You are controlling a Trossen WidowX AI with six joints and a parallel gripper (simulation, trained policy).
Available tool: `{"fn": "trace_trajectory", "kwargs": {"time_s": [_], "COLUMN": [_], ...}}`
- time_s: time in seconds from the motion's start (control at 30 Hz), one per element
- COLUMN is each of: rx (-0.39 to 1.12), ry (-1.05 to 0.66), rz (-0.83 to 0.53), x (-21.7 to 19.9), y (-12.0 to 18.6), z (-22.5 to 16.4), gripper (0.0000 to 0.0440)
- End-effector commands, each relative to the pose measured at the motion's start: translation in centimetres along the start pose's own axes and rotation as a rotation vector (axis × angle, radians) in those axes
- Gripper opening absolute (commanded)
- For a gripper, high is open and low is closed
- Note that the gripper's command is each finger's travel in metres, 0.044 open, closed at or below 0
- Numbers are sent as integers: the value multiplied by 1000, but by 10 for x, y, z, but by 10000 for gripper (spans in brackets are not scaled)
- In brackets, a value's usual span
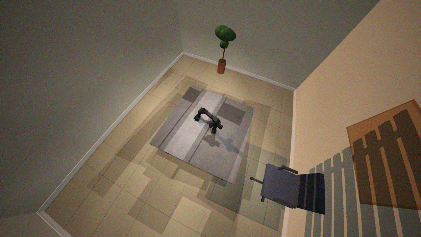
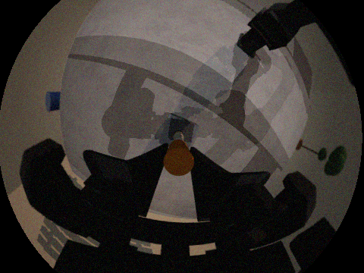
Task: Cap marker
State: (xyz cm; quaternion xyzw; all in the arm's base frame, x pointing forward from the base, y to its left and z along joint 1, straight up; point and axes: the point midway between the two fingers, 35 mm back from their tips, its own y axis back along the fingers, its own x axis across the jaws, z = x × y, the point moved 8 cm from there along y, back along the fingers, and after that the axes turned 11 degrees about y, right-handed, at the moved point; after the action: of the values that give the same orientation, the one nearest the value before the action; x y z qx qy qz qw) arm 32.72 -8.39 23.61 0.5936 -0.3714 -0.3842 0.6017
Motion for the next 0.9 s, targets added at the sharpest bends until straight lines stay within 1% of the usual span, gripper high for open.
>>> {"fn": "trace_trajectory", "kwargs": {"time_s": [0.0,0.33,0.53,0.8,0.87], "rx": [-4,-37,-42,-53,-63], "ry": [5,35,40,72,76], "rz": [-12,-59,-66,-80,-83], "x": [1,3,4,5,5], "y": [-6,-35,-39,-59,-63], "z": [-1,-2,-2,-2,-1], "gripper": [37,32,31,33,86]}}
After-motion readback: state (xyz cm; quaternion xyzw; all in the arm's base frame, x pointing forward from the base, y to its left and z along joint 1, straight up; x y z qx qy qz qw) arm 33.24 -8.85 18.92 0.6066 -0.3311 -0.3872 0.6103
